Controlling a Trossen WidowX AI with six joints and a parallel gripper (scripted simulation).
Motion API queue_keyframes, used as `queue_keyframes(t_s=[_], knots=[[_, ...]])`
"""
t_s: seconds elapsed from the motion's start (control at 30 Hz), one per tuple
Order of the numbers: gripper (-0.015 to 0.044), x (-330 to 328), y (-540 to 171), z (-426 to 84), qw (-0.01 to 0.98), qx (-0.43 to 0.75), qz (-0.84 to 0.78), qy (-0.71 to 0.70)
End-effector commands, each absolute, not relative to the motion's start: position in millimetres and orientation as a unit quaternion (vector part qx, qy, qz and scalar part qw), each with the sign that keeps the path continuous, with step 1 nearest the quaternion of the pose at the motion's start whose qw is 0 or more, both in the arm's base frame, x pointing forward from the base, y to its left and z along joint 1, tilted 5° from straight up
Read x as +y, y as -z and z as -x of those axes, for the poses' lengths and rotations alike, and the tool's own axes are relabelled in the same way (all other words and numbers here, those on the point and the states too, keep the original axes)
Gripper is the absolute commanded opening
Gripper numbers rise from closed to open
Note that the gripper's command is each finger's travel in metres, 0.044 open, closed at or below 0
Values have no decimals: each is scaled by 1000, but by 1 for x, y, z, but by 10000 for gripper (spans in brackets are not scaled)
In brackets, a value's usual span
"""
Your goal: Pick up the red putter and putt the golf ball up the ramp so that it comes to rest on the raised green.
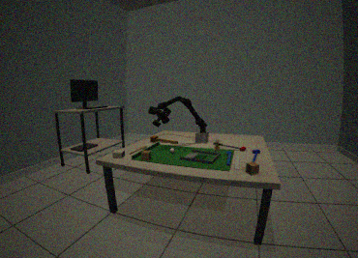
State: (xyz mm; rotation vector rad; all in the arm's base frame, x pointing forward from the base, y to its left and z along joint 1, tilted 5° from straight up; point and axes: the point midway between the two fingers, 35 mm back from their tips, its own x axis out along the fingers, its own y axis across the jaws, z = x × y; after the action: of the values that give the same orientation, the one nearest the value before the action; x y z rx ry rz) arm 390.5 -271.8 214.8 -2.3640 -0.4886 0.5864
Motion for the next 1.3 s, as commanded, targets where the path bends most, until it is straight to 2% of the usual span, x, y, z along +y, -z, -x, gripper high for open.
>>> queue_keyframes(t_s=[0.0, 0.07, 0.17, 0.5, 0.83, 1.03, 1.27], knots=[[426, -269, -214, -392, 315, -189, 902, -225], [440, -250, -205, -404, 256, -212, 913, -236], [440, -202, -185, -426, 114, -272, 922, -252], [440, -98, -143, -450, -191, -416, 856, -240], [440, -7, -110, -441, -414, -537, 711, -187], [440, 51, -87, -425, -556, -611, 554, -102], [440, 103, -65, -401, -660, -660, 358, 14]])
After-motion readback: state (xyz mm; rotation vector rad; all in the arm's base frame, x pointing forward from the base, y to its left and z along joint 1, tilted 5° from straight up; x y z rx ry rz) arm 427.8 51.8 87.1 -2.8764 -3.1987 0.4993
